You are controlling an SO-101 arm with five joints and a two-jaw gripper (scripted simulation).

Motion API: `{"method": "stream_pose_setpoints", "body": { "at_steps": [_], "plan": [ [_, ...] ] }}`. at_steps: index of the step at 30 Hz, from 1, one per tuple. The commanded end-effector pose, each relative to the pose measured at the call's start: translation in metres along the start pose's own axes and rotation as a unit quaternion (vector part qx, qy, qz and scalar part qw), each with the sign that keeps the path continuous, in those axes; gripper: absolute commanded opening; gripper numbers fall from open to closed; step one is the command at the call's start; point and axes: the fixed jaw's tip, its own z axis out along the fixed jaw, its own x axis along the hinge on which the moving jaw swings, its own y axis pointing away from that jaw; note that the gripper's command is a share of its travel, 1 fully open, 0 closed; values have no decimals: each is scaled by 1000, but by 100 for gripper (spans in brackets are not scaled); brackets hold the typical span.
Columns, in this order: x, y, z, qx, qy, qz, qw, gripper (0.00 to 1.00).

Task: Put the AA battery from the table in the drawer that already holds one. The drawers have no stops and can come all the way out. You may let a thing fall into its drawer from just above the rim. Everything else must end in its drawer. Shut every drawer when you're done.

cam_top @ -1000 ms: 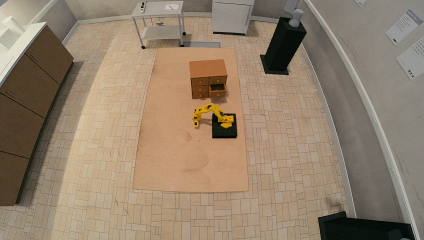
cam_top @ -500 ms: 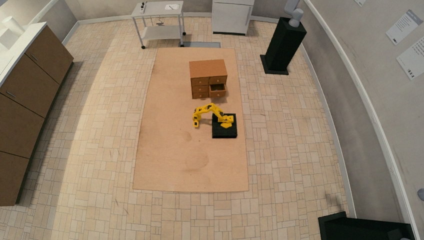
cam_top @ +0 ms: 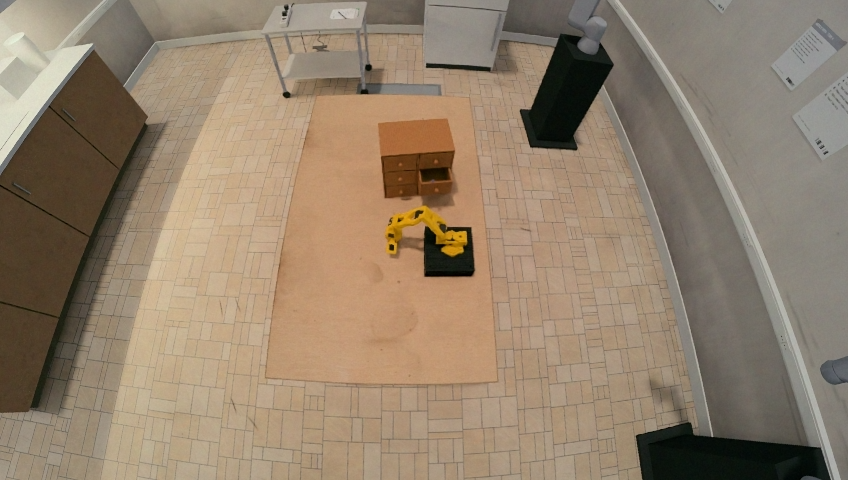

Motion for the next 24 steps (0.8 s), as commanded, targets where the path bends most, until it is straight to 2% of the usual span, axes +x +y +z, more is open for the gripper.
{"method": "stream_pose_setpoints", "body": {
  "at_steps": [1,24],
  "plan": [
    [0,-2,1,3,0,-4,1000,11],
    [0,-2,1,3,0,-4,1000,1]
  ]
}}
